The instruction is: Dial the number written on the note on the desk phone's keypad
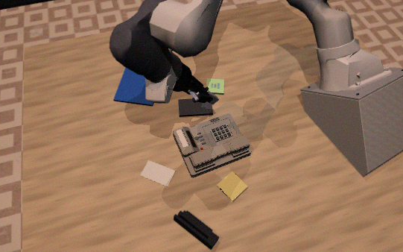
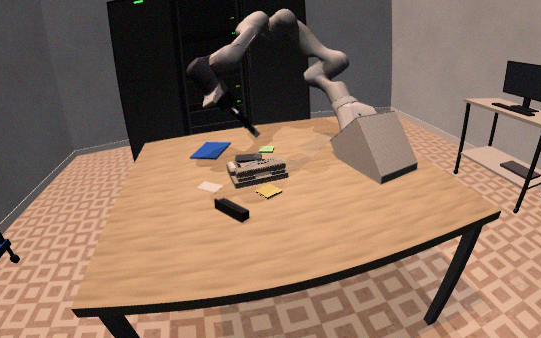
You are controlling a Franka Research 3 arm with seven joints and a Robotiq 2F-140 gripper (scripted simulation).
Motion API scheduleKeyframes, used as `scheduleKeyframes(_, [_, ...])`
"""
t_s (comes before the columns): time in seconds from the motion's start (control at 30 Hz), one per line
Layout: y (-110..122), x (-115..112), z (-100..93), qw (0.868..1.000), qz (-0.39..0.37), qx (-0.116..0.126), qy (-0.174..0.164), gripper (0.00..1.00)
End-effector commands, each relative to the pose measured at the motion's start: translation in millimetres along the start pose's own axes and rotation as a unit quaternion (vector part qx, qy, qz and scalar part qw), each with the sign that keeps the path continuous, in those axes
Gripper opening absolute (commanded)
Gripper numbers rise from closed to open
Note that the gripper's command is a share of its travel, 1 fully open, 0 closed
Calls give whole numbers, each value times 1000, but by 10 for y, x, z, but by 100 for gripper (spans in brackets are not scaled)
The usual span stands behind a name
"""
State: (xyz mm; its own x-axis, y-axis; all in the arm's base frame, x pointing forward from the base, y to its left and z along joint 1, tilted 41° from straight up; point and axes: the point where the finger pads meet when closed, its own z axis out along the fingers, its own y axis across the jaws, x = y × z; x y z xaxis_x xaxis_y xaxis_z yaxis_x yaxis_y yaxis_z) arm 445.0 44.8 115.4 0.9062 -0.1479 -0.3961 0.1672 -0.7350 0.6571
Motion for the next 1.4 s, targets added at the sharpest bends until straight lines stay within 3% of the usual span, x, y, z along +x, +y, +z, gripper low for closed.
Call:
scheduleKeyframes(0.0, [-357, 110, 29, 1000, 14, 13, 2, 0])
scheduleKeyframes(0.13, [-621, 159, 70, 1000, 14, 13, 2, 0])
scheduleKeyframes(0.3, [-760, 185, 92, 1000, 14, 13, 2, 0])
scheduleKeyframes(0.77, [-775, 222, 143, 1000, 14, 13, 2, 0])
scheduleKeyframes(1.37, [-777, 521, 566, 1000, 14, 13, 2, 0])
